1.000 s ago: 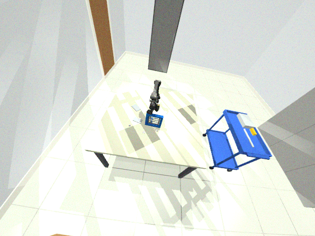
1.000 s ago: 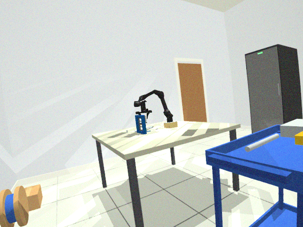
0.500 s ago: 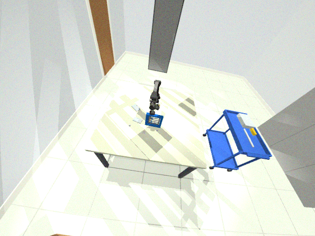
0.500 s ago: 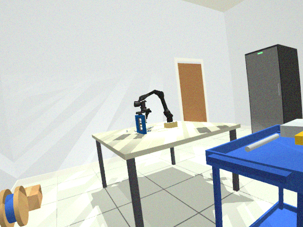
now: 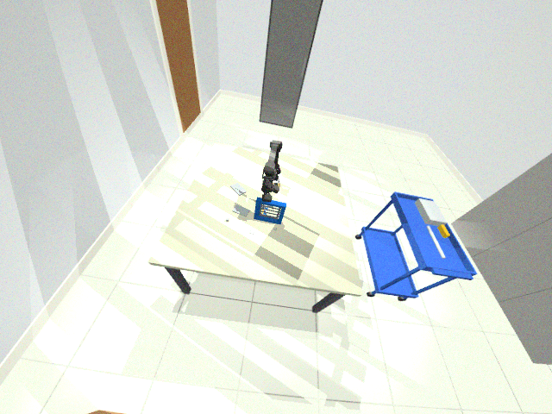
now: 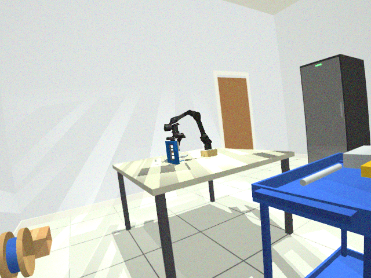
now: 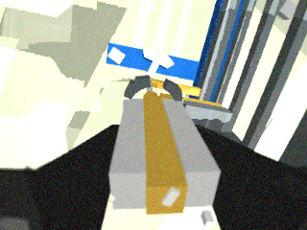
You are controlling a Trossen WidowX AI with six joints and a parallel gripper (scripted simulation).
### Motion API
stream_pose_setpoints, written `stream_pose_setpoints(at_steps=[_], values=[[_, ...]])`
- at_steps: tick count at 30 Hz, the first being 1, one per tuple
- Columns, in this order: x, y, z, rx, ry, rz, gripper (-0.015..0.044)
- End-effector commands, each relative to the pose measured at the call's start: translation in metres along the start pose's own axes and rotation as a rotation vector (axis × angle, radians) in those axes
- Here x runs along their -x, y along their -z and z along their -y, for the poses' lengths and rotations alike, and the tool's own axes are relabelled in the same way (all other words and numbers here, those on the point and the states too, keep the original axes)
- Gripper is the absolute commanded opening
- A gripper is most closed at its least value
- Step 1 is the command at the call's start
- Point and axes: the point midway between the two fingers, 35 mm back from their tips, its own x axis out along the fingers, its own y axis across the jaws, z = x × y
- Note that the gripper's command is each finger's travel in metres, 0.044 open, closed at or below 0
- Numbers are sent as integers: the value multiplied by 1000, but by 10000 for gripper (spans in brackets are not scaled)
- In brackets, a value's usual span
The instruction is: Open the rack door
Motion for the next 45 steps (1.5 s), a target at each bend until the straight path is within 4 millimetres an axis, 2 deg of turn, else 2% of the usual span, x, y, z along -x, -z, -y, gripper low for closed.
stream_pose_setpoints(at_steps=[1, 24, 29, 45], values=[[0, -1, 0, 5, -2, 5, 175], [0, -1, 0, 5, -2, 5, 23], [0, -2, -1, -25, -2, 5, 23], [0, -10, -12, -349, -4, 6, 23]])
